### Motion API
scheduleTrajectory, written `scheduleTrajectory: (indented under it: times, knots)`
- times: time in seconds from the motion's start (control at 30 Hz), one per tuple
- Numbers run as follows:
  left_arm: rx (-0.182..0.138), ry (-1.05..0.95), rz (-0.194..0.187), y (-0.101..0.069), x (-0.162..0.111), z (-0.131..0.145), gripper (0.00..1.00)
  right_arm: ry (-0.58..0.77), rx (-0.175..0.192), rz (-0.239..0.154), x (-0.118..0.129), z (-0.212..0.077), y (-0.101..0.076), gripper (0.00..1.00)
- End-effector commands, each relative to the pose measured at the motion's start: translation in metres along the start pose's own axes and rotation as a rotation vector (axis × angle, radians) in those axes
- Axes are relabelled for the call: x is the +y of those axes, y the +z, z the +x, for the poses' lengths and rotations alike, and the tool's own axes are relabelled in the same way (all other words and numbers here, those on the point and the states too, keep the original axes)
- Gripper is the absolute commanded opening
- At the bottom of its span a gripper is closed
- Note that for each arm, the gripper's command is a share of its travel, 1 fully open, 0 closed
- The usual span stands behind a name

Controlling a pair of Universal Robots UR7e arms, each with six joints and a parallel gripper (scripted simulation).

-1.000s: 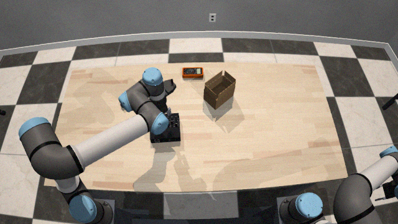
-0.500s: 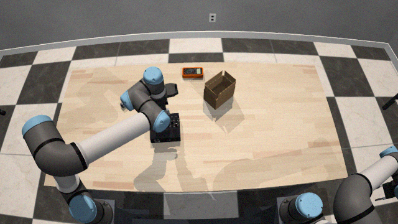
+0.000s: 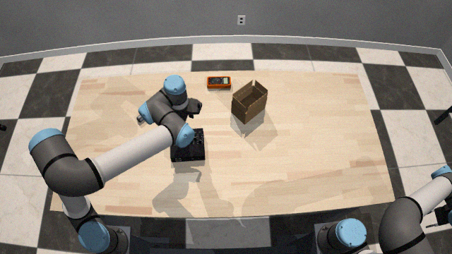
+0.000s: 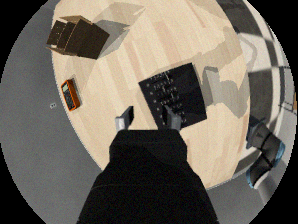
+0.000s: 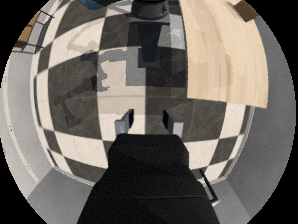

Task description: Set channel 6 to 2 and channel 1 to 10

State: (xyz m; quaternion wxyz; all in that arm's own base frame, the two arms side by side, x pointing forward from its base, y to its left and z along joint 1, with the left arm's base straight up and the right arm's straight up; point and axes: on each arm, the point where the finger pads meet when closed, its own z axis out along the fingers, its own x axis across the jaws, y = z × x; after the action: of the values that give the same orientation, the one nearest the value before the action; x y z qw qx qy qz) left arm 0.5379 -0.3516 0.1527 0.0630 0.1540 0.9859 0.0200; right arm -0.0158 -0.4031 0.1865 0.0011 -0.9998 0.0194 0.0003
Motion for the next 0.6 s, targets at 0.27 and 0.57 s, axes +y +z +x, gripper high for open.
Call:
scheduleTrajectory:
  times: [0.27, 0.57]
  knots:
    - [-0.026, 0.418, -0.012, 0.010, 0.009, -0.007, 1.00, 0.000, 0.001, -0.002, 0.001, 0.000, 0.000, 1.00]
    - [-0.035, 0.652, -0.027, 0.017, 0.017, -0.011, 1.00, 0.000, 0.001, -0.002, 0.001, 0.000, 0.000, 1.00]
